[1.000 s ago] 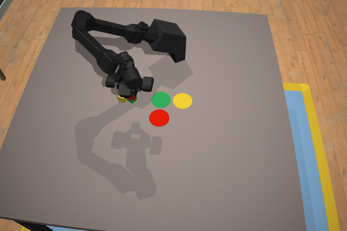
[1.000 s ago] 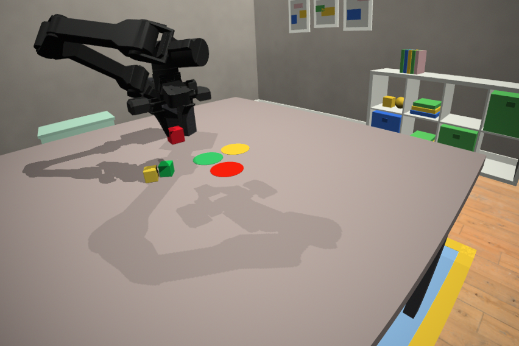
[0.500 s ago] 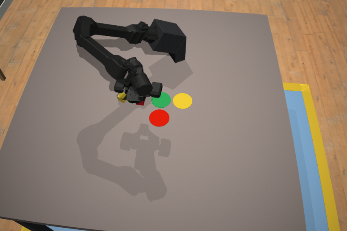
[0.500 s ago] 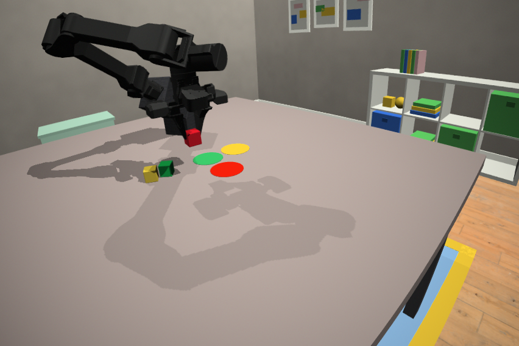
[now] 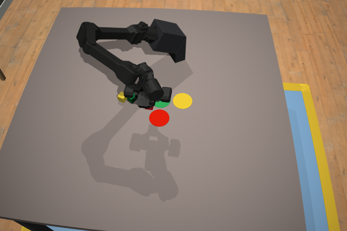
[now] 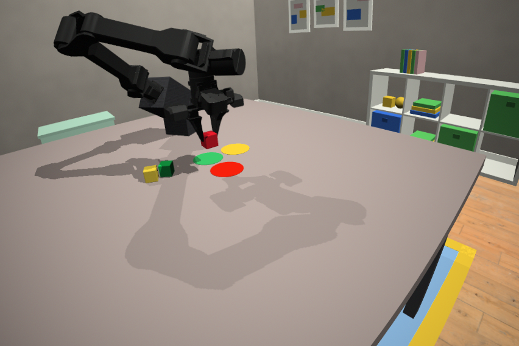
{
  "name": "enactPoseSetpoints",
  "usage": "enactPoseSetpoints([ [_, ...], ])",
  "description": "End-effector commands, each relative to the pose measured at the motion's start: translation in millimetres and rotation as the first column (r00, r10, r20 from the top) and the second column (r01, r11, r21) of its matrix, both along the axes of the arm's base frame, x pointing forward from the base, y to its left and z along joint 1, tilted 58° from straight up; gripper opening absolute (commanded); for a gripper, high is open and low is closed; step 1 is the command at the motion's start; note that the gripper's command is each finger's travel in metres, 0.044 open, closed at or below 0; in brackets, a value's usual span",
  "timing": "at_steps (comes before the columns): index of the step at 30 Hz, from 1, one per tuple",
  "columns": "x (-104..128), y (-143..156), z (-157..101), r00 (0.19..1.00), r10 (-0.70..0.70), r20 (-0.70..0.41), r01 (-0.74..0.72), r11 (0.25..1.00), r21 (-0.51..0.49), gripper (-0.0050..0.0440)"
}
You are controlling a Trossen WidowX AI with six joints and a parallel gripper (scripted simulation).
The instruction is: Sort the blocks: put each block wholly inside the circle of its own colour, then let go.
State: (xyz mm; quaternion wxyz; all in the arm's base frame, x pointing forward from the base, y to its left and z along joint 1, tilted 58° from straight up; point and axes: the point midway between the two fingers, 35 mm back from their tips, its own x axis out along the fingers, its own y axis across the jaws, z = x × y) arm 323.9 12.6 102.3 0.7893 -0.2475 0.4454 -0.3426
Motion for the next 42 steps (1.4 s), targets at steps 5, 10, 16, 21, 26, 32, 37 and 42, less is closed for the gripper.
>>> enactPoseSetpoints([
  [5, 15.3, 11.0, -18.9, 1.0, 0.01, -0.004, -0.01, 1.0, -0.009, 0.0105],
  [10, 19.5, 14.3, -27.0, 1.0, 0.014, -0.009, -0.014, 1.0, -0.014, 0.0105],
  [16, 22.3, 15.8, -34.2, 1.0, 0.016, -0.016, -0.017, 1.0, -0.021, 0.0105],
  [21, 23.4, 4.2, -41.8, 1.0, 0.014, -0.028, -0.015, 1.0, -0.027, 0.0105],
  [26, 26.7, -3.7, -45.2, 1.0, 0.014, -0.023, -0.014, 1.0, -0.026, 0.0105],
  [32, 29.1, -10.6, -49.2, 1.0, 0.013, -0.024, -0.014, 0.999, -0.029, 0.0105],
  [37, 30.4, -9.3, -48.2, 1.0, 0.016, -0.019, -0.016, 0.999, -0.027, 0.0105],
  [42, 30.8, -8.6, -46.5, 1.0, 0.015, -0.012, -0.015, 1.0, -0.023, 0.0105],
])
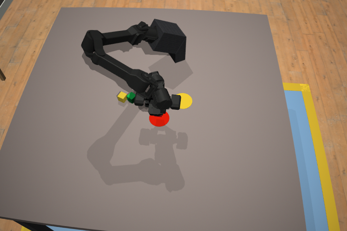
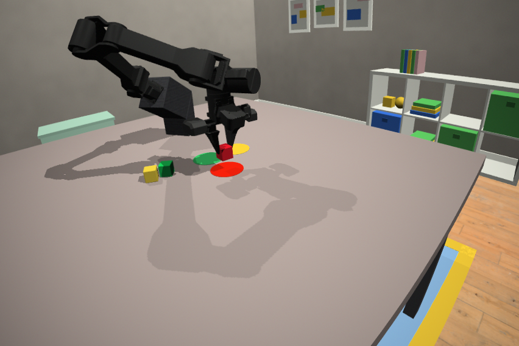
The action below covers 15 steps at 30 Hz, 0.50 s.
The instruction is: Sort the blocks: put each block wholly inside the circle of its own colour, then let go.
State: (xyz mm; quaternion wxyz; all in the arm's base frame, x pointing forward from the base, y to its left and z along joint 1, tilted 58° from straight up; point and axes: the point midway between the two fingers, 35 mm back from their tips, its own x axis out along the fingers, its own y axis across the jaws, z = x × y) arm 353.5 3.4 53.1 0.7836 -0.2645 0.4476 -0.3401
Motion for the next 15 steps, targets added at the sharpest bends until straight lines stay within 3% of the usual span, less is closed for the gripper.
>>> enactPoseSetpoints([
  [1, 1.2, 0.7, 2.6, 1.0, 0.001, 0.01, -0.001, 1.0, 0.003, 0.0105],
  [15, 8.5, -14.9, -12.1, 1.0, 0.0, -0.003, 0.0, 1.0, 0.004, 0.0105],
])
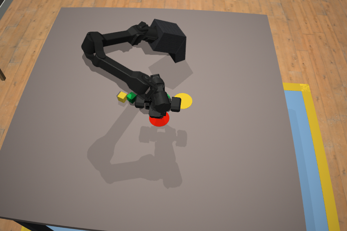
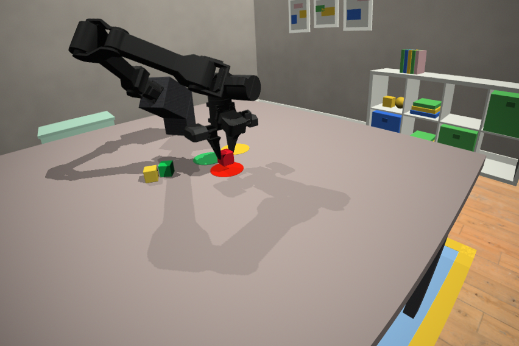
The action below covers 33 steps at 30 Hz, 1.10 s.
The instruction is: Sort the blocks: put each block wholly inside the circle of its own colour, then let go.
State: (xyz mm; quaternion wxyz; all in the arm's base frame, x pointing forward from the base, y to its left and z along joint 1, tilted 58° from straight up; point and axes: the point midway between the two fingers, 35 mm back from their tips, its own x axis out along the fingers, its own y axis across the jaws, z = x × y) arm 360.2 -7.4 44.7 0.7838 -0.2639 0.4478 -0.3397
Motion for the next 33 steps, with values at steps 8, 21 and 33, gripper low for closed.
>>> enactPoseSetpoints([
  [8, 5.4, -11.6, -9.3, 1.0, 0.001, -0.004, -0.001, 1.0, 0.003, 0.0105],
  [21, 7.4, -11.1, -6.0, 1.0, 0.002, 0.009, -0.002, 1.0, 0.005, 0.0105],
  [33, 7.4, -11.1, -6.0, 1.0, 0.002, 0.009, -0.002, 1.0, 0.005, 0.0195],
])
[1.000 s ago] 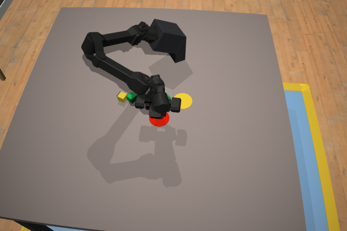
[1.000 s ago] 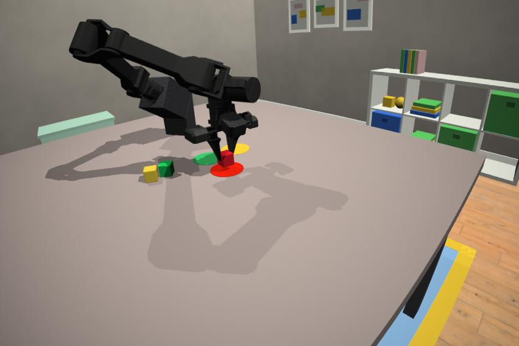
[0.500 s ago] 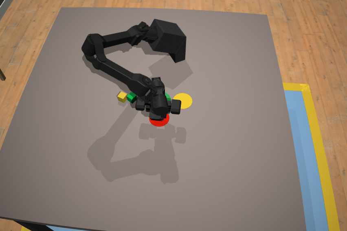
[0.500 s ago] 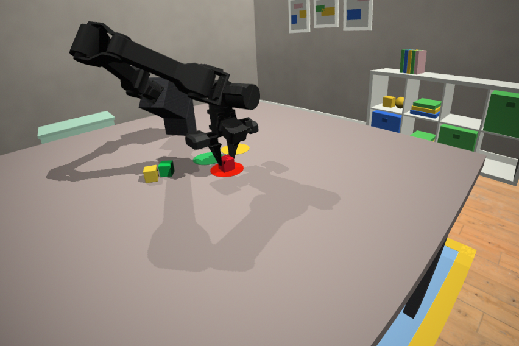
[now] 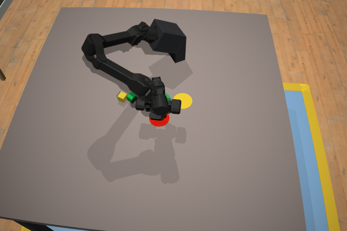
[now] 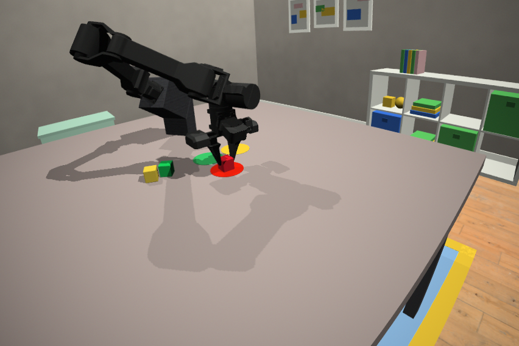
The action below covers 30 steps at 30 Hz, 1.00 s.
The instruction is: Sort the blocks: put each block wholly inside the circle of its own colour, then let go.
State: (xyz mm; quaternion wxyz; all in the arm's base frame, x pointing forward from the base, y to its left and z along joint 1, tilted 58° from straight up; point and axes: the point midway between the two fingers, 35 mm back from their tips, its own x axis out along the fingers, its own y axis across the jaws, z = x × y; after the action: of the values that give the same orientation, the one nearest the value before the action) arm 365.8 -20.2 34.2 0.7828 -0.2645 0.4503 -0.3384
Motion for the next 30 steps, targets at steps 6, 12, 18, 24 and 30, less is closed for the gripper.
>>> enactPoseSetpoints([
  [6, 1.9, 1.7, 4.5, 1.0, 0.002, 0.014, -0.002, 1.0, 0.003, 0.0195],
  [12, 3.0, 8.9, 11.2, 1.0, 0.003, 0.03, -0.003, 1.0, 0.011, 0.0195],
  [18, -4.0, 53.7, 30.5, 0.997, 0.001, 0.08, -0.005, 0.999, 0.052, 0.0195],
  [24, -15.5, 71.0, 42.2, 0.998, 0.0, 0.07, -0.004, 0.999, 0.051, 0.0195],
  [30, -32.8, 83.1, 56.9, 1.0, 0.002, 0.031, -0.002, 1.0, 0.021, 0.0195],
])
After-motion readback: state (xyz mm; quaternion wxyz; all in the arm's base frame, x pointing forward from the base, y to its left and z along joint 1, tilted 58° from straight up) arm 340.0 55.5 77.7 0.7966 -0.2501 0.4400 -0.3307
